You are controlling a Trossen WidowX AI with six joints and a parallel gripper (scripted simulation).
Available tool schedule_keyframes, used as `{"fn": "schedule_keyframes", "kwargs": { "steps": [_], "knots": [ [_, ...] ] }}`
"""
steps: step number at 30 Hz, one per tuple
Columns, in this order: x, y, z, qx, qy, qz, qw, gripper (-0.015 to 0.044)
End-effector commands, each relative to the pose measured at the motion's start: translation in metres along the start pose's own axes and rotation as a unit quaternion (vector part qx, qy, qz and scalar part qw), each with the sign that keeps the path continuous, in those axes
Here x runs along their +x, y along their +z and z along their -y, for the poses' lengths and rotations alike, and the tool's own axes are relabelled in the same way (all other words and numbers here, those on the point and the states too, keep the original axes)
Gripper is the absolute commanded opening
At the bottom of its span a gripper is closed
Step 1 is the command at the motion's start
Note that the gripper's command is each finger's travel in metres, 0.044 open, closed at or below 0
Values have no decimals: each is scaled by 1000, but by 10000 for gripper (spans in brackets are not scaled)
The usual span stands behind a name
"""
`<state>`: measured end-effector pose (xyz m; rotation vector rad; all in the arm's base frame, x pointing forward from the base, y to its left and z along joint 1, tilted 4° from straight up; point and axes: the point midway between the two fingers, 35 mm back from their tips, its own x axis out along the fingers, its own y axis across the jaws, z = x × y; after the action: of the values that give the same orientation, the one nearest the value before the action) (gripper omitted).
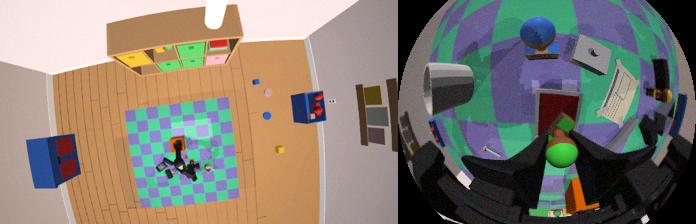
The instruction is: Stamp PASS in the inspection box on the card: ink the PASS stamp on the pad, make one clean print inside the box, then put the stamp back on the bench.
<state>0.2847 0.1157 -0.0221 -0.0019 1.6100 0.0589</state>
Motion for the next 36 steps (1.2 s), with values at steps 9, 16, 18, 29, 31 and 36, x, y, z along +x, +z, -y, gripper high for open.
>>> {"fn": "schedule_keyframes", "kwargs": {
  "steps": [9,16,18,29,31,36],
  "knots": [
    [-10,1,-1,1,2,2,1000,0],
    [-21,2,-1,1,2,2,1000,0],
    [-24,2,-1,1,2,2,1000,0],
    [-42,2,-1,1,2,2,1000,0],
    [-45,2,-1,1,2,2,1000,0],
    [-52,1,-1,1,2,2,1000,0]
  ]
}}
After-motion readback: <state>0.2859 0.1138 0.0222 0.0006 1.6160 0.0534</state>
